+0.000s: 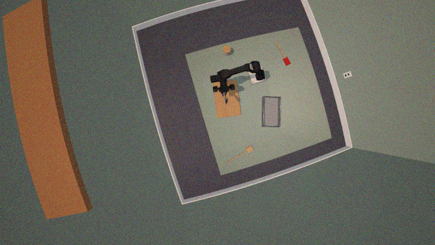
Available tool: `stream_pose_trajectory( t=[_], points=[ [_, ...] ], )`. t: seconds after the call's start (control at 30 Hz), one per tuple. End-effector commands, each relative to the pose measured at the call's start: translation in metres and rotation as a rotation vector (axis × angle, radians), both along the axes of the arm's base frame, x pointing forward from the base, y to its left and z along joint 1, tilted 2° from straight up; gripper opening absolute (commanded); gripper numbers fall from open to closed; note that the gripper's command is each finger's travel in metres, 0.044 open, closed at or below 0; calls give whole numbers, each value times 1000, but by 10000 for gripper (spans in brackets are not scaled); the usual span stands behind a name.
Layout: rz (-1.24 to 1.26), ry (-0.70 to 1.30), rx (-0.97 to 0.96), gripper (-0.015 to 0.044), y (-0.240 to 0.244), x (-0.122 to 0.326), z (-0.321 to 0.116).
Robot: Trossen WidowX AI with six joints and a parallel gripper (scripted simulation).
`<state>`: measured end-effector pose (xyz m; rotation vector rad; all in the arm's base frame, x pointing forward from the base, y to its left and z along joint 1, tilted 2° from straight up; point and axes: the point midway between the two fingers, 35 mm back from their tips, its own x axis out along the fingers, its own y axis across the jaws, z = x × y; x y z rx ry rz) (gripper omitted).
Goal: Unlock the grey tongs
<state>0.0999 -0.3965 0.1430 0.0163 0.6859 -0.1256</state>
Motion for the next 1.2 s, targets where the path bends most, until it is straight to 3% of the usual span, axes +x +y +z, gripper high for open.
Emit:
stream_pose_trajectory(
  t=[0.0,0.9,1.17],
  points=[
    [4,51,15,-150,0,4,-3],
    [-24,819,93,-150,-5,28,-47],
    [-26,838,90,-150,-5,29,-47]
  ],
)
